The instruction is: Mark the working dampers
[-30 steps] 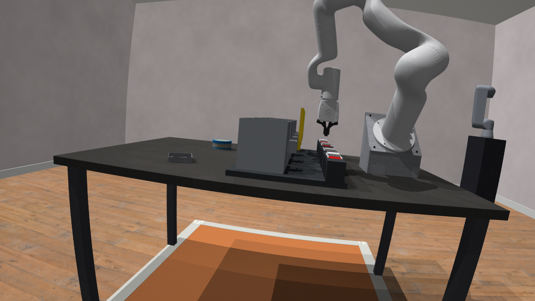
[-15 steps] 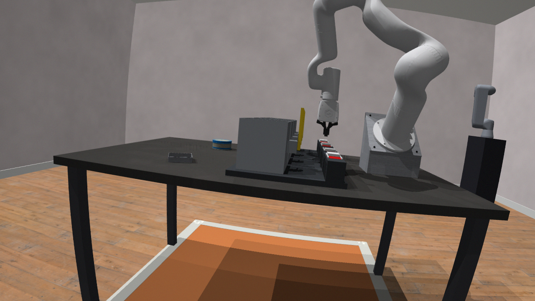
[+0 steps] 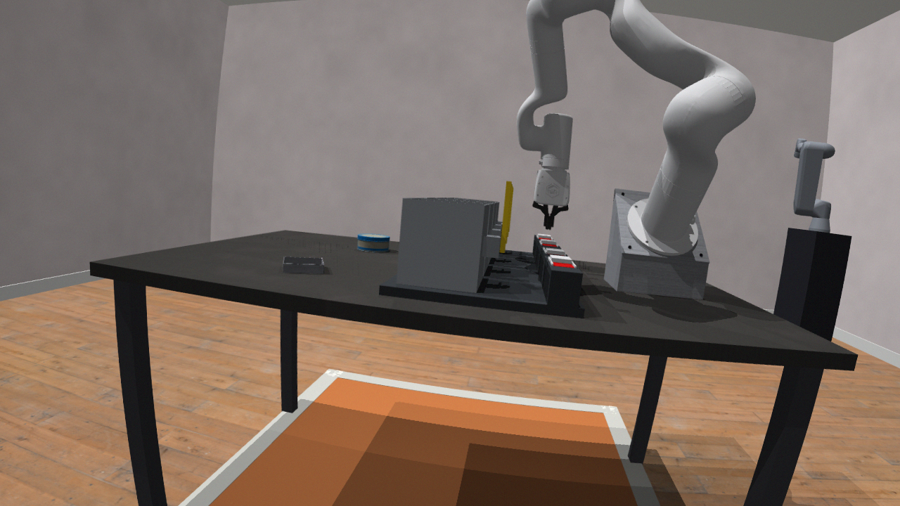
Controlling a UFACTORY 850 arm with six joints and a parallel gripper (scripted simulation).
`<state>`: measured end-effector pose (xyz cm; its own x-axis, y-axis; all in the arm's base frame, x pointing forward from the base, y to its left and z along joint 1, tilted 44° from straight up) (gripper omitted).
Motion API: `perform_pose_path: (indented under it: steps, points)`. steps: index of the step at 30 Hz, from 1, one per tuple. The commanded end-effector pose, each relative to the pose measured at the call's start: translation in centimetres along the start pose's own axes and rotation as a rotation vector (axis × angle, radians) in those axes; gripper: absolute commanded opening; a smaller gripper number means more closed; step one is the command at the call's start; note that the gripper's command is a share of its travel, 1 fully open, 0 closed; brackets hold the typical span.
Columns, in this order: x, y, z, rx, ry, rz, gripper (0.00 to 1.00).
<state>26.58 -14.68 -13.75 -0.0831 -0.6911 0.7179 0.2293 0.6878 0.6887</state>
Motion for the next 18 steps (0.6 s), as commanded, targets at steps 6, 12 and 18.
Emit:
perform_pose_path:
  steps: [6, 12, 18]
  points:
    - [-0.14, -0.05, -0.08, 0.001, -0.002, 0.001, 0.00]
    - [-0.46, -0.05, -0.08, 0.001, -0.002, 0.001, 0.00]
    - [-0.87, -0.05, -0.08, 0.001, -0.002, 0.001, 0.00]
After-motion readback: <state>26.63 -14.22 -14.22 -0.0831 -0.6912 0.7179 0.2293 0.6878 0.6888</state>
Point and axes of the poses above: the point where the finger pads meet when closed, its own x axis back along the fingers, its own z axis across the jaws, y = z × x, the point moved 1 cm from there along x, back along the fingers, and after that the axes turned 8 degrees about -x, right-handed, at the moved point
